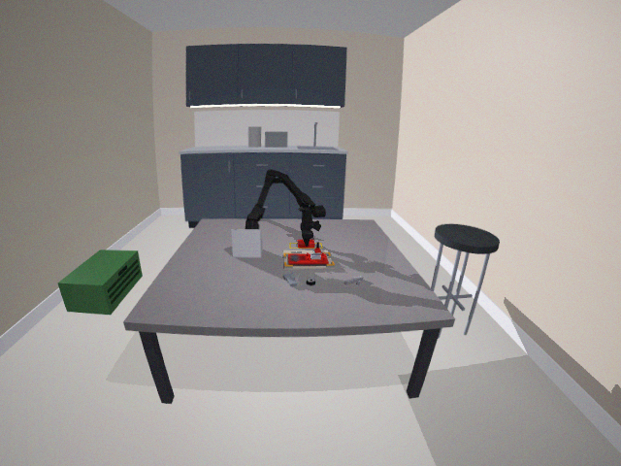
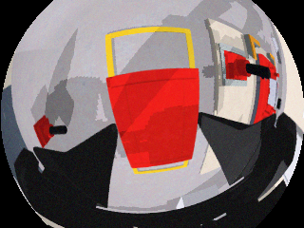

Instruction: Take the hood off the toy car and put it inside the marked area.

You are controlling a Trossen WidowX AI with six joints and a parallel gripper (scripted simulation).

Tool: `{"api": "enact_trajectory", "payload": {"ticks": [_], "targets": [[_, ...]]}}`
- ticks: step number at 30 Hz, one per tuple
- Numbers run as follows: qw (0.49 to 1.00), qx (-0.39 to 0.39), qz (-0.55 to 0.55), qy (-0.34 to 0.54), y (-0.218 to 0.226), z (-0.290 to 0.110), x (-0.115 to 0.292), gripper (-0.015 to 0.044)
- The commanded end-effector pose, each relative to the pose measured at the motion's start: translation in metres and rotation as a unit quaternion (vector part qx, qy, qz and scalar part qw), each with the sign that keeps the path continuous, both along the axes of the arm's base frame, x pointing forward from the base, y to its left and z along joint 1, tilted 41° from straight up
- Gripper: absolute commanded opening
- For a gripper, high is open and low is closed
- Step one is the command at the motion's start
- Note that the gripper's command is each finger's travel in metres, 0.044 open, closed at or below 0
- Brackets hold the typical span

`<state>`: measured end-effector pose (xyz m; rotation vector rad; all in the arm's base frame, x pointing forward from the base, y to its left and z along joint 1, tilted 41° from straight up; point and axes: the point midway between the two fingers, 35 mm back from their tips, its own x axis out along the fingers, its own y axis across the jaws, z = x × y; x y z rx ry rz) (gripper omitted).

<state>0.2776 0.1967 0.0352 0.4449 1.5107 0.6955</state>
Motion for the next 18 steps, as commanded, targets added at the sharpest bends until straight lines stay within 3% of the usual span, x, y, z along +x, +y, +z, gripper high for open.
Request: {"api": "enact_trajectory", "payload": {"ticks": [1, 8, 18], "targets": [[1.000, -0.001, 0.001, -0.001, -0.006, 0.007, 0.002, 0.0440], [1.000, -0.002, 0.002, 0.001, -0.046, 0.052, 0.006, 0.0440], [1.000, -0.002, 0.003, 0.001, -0.047, 0.053, 0.006, 0.0440]]}}
